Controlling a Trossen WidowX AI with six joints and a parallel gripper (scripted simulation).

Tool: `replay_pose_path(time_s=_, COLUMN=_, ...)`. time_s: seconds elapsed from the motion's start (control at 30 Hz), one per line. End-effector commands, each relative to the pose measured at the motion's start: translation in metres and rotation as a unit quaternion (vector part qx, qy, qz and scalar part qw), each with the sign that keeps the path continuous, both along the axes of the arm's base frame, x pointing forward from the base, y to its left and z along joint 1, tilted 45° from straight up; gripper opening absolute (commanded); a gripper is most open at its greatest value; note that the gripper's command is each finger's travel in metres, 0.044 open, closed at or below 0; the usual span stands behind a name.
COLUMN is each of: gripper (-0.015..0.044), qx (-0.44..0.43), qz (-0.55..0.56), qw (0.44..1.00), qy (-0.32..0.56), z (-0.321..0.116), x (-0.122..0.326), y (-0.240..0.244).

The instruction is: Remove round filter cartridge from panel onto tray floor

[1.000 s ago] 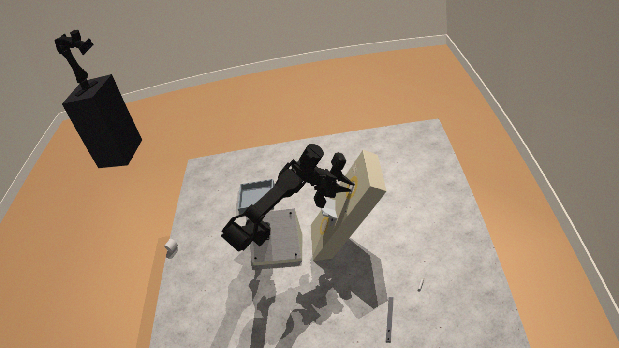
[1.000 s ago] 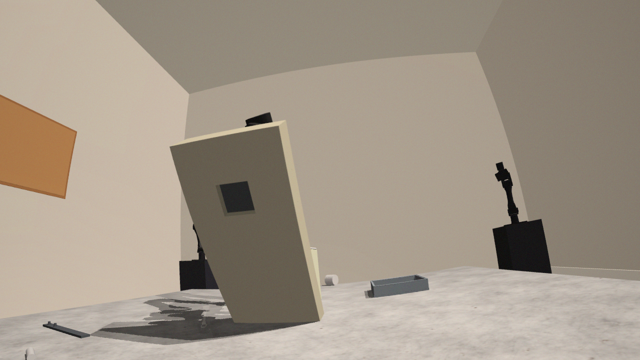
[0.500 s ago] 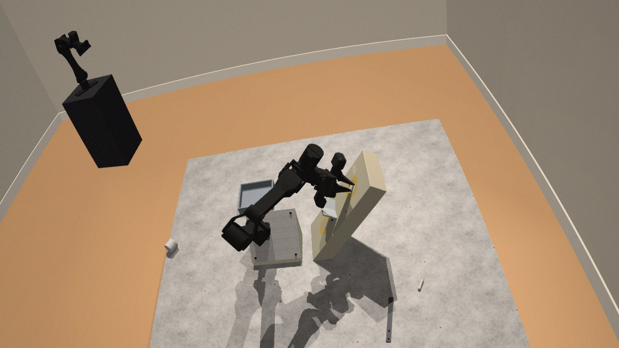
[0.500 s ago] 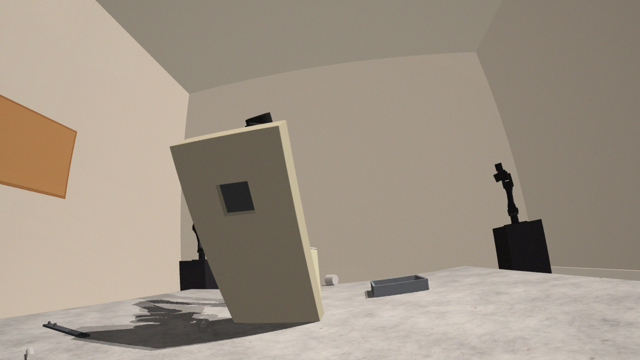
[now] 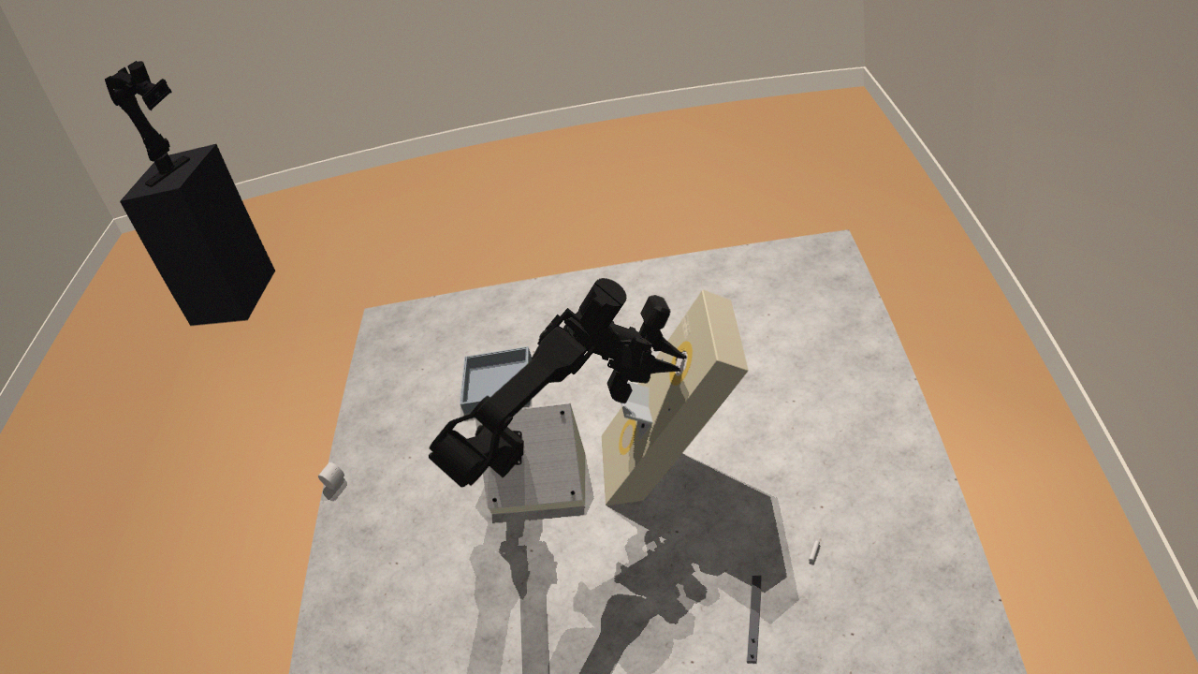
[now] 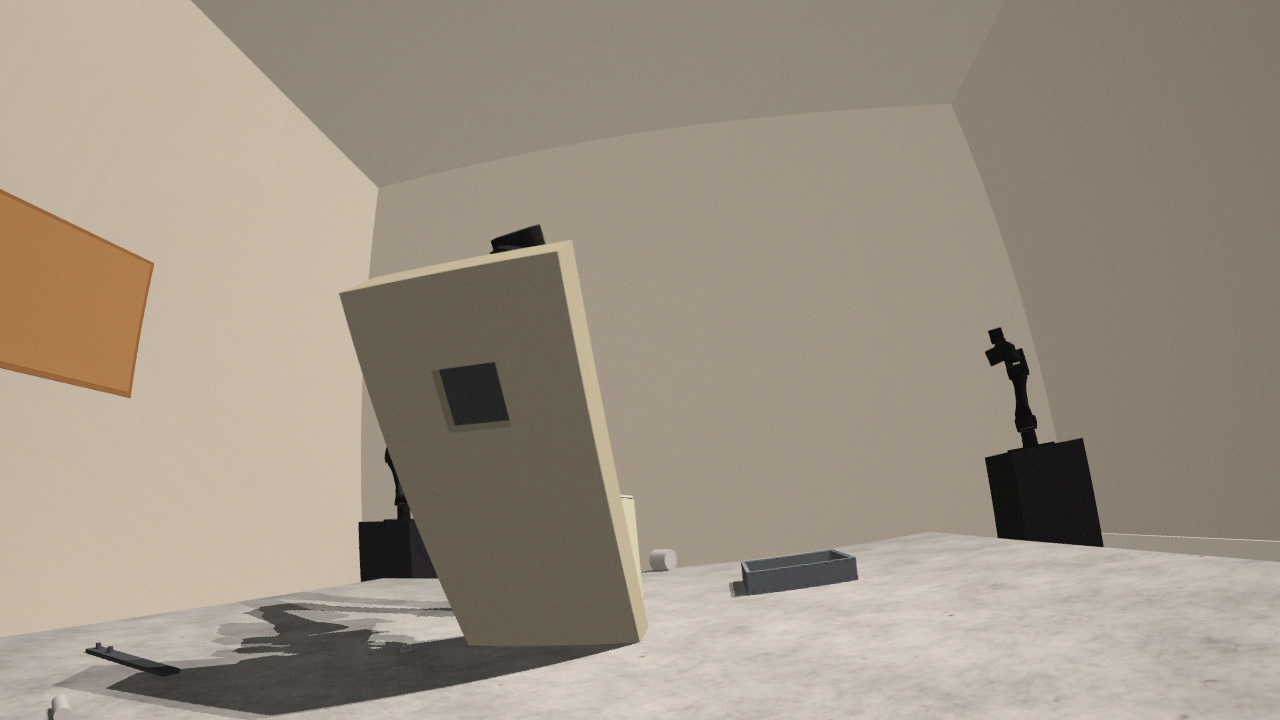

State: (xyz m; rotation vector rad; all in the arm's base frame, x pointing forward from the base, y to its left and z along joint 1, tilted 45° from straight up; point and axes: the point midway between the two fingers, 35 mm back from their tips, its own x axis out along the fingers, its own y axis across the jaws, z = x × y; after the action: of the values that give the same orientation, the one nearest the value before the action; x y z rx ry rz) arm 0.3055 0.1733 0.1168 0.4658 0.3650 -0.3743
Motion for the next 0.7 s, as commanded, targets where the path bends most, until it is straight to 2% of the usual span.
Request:
replay_pose_path(time_s=0.0, gripper=0.0102, qx=-0.002, qz=0.001, qw=1.0, qy=0.003, z=-0.0023, x=-0.0002, y=-0.0011)
replay_pose_path(time_s=0.67, gripper=0.0102, qx=-0.002, qz=0.001, qw=1.0, qy=0.003, z=-0.005, x=0.0055, y=-0.0028)
